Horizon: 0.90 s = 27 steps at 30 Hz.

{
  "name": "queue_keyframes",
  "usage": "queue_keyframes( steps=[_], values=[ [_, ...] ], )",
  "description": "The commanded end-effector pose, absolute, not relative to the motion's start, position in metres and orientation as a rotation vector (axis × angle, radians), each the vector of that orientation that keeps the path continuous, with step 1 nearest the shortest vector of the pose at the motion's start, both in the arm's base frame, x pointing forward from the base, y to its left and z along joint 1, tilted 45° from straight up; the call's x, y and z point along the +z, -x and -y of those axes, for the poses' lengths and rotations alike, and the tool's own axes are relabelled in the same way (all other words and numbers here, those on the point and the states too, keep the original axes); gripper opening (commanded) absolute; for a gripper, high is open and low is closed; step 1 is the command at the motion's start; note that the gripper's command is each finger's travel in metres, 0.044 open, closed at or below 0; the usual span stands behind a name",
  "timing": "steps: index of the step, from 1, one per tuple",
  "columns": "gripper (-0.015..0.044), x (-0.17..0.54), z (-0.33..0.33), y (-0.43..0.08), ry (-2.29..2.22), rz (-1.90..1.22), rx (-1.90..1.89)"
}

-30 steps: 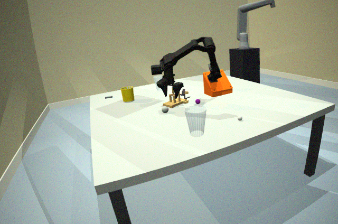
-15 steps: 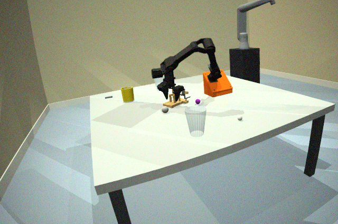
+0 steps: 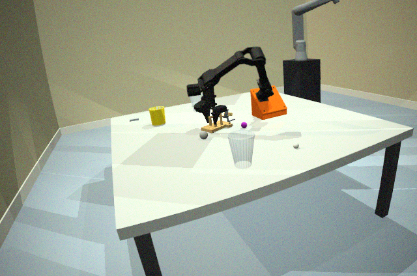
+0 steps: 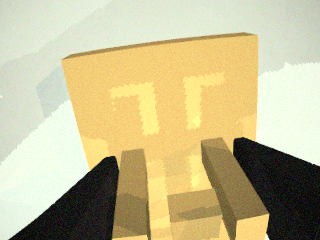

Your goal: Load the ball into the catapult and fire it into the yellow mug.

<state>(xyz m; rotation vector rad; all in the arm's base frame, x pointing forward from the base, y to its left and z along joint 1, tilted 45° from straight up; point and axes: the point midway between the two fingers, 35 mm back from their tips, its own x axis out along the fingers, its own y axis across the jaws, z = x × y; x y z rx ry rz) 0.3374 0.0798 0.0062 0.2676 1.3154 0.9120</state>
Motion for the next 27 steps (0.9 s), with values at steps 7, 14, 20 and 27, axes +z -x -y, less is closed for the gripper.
queue_keyframes(
  steps=[7, 14, 20, 27],
  values=[
    [0.0, 0.041, -0.044, -0.338, -0.266, -1.317, 0.91],
    [0.0, 0.015, -0.016, -0.34, -0.402, -1.403, 0.782],
    [0.0, -0.015, 0.015, -0.338, -0.555, -1.488, 0.636],
    [0.0, -0.052, 0.053, -0.33, -0.736, -1.574, 0.465]
  ],
)
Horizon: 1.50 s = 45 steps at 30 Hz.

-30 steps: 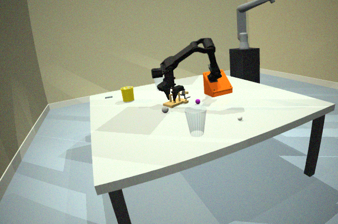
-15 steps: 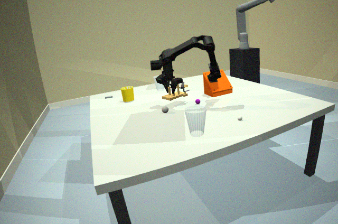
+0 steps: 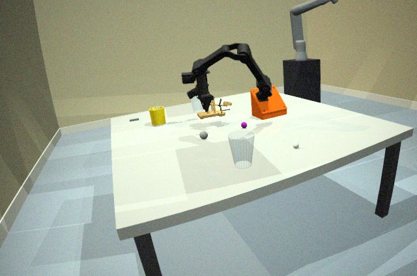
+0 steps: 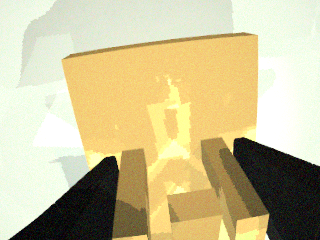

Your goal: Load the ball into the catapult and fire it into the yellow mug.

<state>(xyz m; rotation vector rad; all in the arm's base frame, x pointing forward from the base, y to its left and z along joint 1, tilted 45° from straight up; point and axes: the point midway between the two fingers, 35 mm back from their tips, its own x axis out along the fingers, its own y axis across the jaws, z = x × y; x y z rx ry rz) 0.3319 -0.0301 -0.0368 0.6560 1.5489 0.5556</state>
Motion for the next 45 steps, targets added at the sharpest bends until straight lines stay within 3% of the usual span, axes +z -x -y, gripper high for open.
queue_keyframes(
  steps=[1, 12, 45],
  values=[
    [0.0, -0.058, 0.058, -0.328, -0.762, -1.585, 0.44],
    [0.0, -0.089, 0.087, -0.316, -0.879, -1.631, 0.331],
    [0.0, -0.121, 0.056, -0.316, -0.871, -1.64, 0.34]
  ],
)
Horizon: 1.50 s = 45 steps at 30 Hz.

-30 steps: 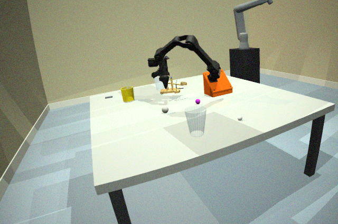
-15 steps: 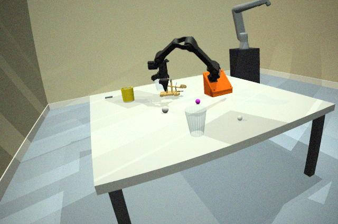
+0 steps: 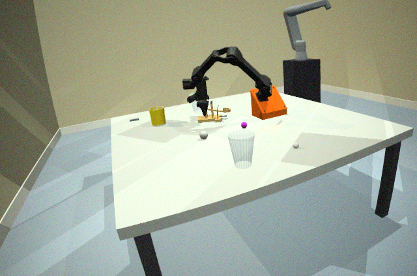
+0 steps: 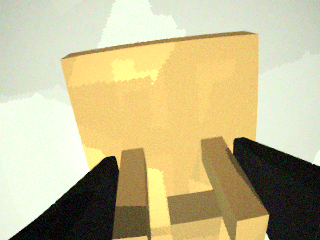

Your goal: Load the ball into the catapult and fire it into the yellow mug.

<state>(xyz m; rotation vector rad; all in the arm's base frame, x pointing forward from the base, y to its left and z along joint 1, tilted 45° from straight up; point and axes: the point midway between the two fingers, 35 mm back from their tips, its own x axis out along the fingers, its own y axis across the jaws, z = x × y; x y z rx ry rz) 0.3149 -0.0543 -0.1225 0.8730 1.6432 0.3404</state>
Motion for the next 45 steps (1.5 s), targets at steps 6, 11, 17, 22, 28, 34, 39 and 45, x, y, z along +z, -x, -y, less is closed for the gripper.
queue_keyframes(
  steps=[6, 11, 17, 22, 28, 34, 39, 45],
  values=[
    [0.0079, -0.121, 0.056, -0.316, -0.871, -1.64, 0.34],
    [0.021, -0.121, 0.056, -0.316, -0.871, -1.64, 0.34],
    [0.0368, -0.121, 0.056, -0.316, -0.871, -1.64, 0.34],
    [0.044, -0.082, 0.097, -0.32, -0.869, -1.642, 0.335],
    [0.044, -0.051, 0.125, -0.317, -0.87, -1.644, 0.336],
    [0.044, -0.061, 0.118, -0.319, -0.878, -1.638, 0.329],
    [0.044, -0.054, 0.123, -0.317, -0.877, -1.631, 0.33],
    [0.044, -0.087, 0.09, -0.316, -0.878, -1.63, 0.332]
  ],
)
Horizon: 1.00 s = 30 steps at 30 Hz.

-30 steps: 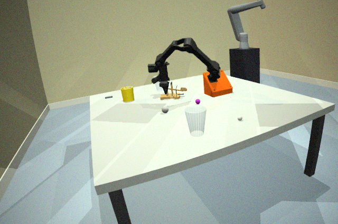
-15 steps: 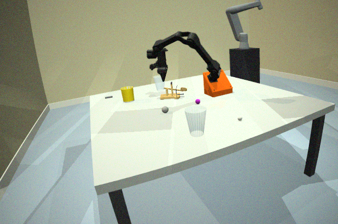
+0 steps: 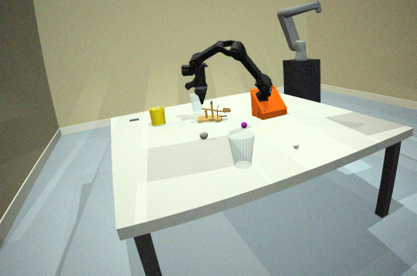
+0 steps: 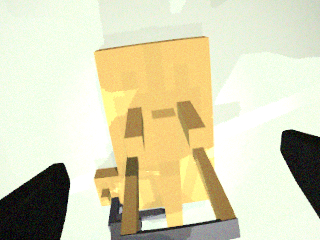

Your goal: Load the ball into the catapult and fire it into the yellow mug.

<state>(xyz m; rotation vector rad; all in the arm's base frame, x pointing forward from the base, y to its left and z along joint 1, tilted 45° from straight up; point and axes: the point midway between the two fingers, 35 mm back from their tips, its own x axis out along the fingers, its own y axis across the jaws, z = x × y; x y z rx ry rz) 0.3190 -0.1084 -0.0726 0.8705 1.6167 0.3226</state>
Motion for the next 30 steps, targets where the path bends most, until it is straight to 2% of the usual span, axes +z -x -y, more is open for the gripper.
queue_keyframes(
  steps=[1, 30],
  values=[
    [0.044, -0.087, 0.09, -0.316, -0.878, -1.63, 0.332],
    [0.044, -0.117, 0.06, -0.315, -0.879, -1.63, 0.333]
  ],
)
